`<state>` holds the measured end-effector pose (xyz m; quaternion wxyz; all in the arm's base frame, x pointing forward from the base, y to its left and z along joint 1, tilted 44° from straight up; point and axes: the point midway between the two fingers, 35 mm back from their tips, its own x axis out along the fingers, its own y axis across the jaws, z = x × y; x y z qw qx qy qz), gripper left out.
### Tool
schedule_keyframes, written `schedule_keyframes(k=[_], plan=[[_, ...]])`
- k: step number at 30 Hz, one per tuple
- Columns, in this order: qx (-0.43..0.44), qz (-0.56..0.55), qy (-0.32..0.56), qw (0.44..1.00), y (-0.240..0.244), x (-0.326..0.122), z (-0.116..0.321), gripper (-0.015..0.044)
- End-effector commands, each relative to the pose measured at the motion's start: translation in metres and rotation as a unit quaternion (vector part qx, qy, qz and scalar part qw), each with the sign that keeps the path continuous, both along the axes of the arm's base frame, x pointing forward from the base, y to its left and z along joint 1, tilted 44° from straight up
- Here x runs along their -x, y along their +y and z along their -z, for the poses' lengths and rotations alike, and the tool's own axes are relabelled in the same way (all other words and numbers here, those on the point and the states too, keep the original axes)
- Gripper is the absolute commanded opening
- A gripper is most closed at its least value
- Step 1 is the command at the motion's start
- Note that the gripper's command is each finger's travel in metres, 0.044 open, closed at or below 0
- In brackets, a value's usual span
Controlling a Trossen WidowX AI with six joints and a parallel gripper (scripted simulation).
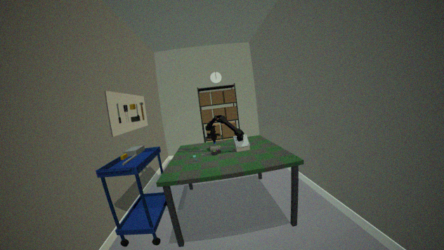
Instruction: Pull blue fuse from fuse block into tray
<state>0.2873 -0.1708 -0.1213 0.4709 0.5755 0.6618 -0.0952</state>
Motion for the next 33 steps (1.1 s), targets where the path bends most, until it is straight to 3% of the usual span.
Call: schedule_keyframes(k=[1, 31, 33], plan=[[0.001, -0.002, -0.003, 1.000, -0.009, 0.004, 0.009, 0.0000], [0.000, -0.002, -0.003, 1.000, 0.019, -0.001, 0.038, 0.0000], [0.003, -0.005, -0.006, 1.000, 0.016, -0.002, 0.036, 0.0053]])
